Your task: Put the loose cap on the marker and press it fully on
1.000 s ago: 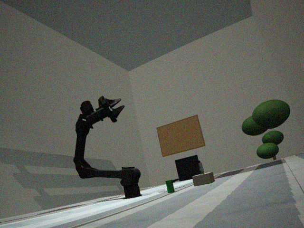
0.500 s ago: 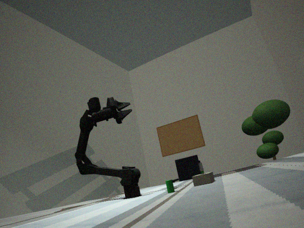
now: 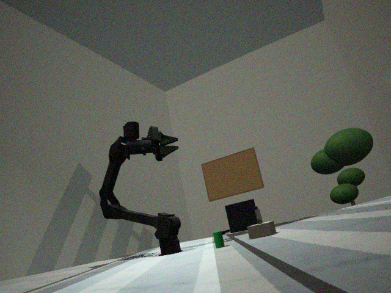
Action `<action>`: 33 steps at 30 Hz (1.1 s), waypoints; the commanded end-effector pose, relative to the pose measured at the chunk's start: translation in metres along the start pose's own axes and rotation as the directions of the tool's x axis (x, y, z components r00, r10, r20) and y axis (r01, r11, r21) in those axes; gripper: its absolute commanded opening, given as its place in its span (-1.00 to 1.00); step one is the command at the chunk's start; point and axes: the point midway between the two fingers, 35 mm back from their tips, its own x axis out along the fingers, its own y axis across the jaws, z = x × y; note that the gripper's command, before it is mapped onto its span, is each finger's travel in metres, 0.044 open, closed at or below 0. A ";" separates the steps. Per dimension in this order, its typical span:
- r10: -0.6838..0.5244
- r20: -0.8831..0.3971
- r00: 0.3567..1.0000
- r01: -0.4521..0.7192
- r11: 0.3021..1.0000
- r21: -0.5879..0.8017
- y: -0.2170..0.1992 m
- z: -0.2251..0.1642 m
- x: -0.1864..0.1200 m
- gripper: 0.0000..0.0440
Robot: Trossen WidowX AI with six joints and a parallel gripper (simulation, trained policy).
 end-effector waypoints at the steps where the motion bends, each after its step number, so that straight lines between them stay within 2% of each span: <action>1: 0.021 -0.038 0.999 -0.021 1.000 0.006 0.000 -0.005 0.008 0.44; 33: 0.158 -0.354 0.922 -0.130 0.986 0.101 -0.009 -0.056 0.064 0.46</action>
